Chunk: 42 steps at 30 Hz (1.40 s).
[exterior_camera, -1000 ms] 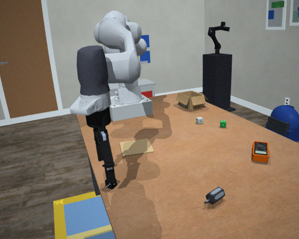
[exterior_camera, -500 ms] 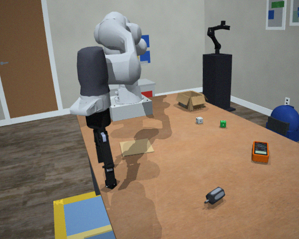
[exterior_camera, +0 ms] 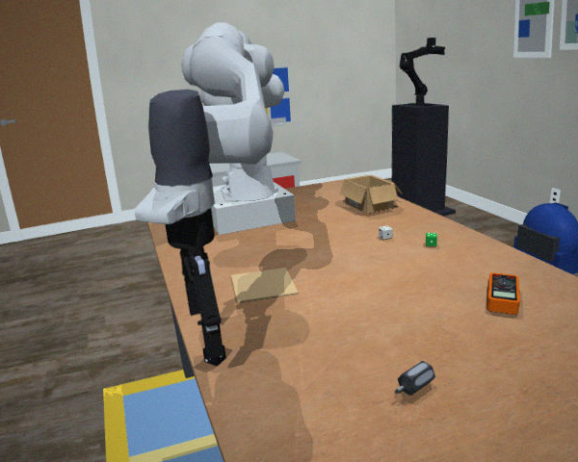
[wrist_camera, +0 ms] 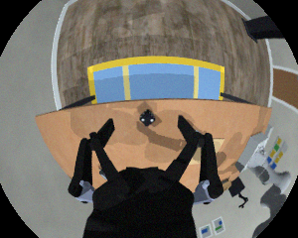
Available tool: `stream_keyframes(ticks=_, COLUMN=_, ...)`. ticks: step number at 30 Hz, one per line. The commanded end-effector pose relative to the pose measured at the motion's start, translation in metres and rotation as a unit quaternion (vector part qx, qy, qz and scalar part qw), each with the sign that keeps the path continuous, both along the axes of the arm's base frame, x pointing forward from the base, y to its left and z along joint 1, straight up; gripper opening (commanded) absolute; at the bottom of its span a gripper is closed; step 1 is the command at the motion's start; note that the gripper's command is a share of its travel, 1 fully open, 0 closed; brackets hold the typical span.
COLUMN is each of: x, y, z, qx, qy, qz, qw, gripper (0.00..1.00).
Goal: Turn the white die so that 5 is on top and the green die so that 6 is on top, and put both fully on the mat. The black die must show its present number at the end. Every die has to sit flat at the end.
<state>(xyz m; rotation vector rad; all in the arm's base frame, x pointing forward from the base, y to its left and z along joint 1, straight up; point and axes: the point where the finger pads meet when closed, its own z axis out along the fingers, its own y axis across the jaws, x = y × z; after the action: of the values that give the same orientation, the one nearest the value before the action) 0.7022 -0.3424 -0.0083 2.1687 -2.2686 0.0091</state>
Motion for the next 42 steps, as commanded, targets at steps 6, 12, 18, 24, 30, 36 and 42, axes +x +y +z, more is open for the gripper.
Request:
stream_keyframes(ticks=6, x=0.0014, y=-0.0006, z=0.0005, qx=0.000, qy=-0.002, qz=-0.003, qw=1.000, gripper=1.00)
stream_keyframes(ticks=12, x=0.0014, y=-0.0006, z=0.0005, qx=0.000, qy=-0.002, qz=-0.003, qw=1.000, gripper=1.00)
stream_keyframes(ticks=18, x=0.0014, y=-0.0006, z=0.0005, qx=0.000, qy=-0.002, qz=-0.003, qw=1.000, gripper=1.00)
stream_keyframes(ticks=24, x=0.0013, y=-0.0003, z=0.0005, qx=0.000, qy=-0.002, qz=-0.003, qw=1.000, gripper=1.00)
stream_keyframes(ticks=30, x=0.0007, y=0.0008, z=0.0004, qx=0.000, qy=-0.002, qz=-0.003, qw=1.000, gripper=1.00)
stream_keyframes(ticks=36, x=-0.0001, y=0.0023, z=0.0004, qx=0.000, qy=-0.002, qz=-0.003, qw=1.000, gripper=1.00)
stream_keyframes(ticks=42, x=-0.0023, y=0.0063, z=0.0004, qx=0.000, qy=-0.002, qz=-0.003, qw=1.000, gripper=1.00)
